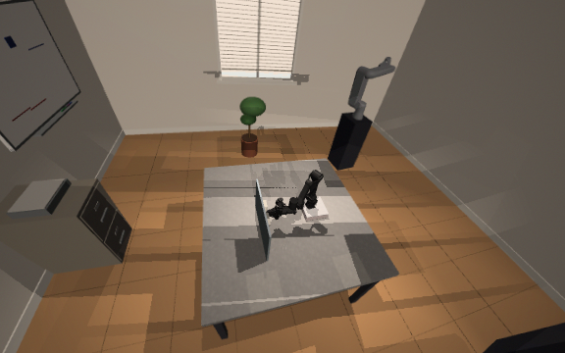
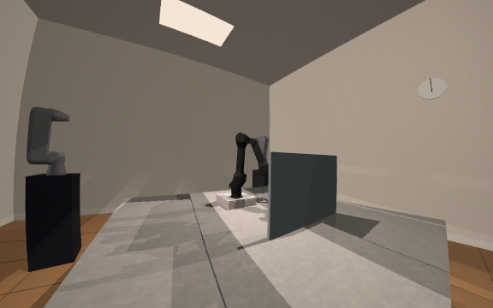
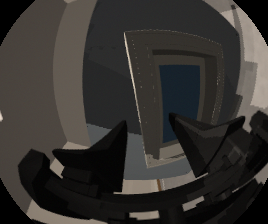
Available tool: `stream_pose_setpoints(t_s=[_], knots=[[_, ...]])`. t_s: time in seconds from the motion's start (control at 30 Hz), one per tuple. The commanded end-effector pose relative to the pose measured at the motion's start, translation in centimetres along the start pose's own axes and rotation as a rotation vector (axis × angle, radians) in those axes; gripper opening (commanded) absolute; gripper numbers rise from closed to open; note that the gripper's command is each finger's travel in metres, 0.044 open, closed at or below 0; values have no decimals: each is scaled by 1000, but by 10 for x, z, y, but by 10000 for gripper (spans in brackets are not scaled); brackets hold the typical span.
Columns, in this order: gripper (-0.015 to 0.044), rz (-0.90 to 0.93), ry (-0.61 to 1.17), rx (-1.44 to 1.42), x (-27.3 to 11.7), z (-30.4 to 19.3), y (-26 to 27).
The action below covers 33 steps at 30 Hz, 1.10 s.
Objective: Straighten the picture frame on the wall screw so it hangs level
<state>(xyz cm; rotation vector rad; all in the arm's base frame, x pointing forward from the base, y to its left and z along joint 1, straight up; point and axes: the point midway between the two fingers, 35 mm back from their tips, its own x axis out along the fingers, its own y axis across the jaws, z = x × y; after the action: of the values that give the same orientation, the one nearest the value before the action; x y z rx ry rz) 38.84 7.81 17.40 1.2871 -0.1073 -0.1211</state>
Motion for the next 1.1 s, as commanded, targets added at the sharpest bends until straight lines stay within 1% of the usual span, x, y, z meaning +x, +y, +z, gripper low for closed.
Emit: stream_pose_setpoints(t_s=[0.0, 0.67, 0.87, 1.07], knots=[[260, 4, 4, 1, 0, -1, 1], [260, 4, 4, 1, 0, -1, 2], [103, 4, 4, 1, 0, -1, 2], [62, 4, 4, 1, 0, -1, 2]])
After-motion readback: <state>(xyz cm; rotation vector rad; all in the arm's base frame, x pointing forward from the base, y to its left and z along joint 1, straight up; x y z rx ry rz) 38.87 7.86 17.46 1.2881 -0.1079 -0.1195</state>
